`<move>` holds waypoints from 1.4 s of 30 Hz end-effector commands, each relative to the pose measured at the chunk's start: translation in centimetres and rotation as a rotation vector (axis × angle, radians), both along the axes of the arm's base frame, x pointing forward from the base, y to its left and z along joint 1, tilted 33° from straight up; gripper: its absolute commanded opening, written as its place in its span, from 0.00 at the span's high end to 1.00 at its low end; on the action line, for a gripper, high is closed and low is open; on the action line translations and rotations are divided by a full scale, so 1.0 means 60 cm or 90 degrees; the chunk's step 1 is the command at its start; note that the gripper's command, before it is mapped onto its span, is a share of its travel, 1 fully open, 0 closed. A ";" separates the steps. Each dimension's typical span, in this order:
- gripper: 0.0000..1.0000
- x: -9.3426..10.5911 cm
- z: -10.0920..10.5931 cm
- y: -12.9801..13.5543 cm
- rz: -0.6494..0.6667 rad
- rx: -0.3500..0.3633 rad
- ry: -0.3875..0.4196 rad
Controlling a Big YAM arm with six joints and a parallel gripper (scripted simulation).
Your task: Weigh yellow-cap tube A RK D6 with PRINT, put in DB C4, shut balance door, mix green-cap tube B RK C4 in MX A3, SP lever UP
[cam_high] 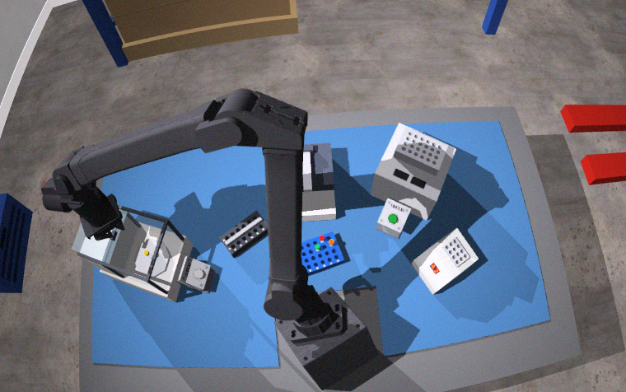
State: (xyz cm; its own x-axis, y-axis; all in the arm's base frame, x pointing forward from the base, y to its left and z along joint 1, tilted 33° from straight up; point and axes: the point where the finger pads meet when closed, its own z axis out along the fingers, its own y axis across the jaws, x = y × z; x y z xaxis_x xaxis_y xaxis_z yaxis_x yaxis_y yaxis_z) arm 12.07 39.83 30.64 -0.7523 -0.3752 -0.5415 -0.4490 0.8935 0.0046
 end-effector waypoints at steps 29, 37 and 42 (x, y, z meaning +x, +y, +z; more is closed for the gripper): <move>0.64 -0.012 -0.002 -0.018 0.422 -0.215 -0.132; 0.64 -0.008 0.004 -0.024 0.412 -0.214 -0.131; 0.64 -0.008 0.004 -0.024 0.412 -0.214 -0.131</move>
State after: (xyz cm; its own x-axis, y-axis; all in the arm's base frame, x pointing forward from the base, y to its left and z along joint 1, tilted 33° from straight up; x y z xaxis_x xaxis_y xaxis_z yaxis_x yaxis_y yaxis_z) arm 11.68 37.67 29.48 -0.2404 -0.8852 -0.3982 -0.8424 0.3941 -0.3675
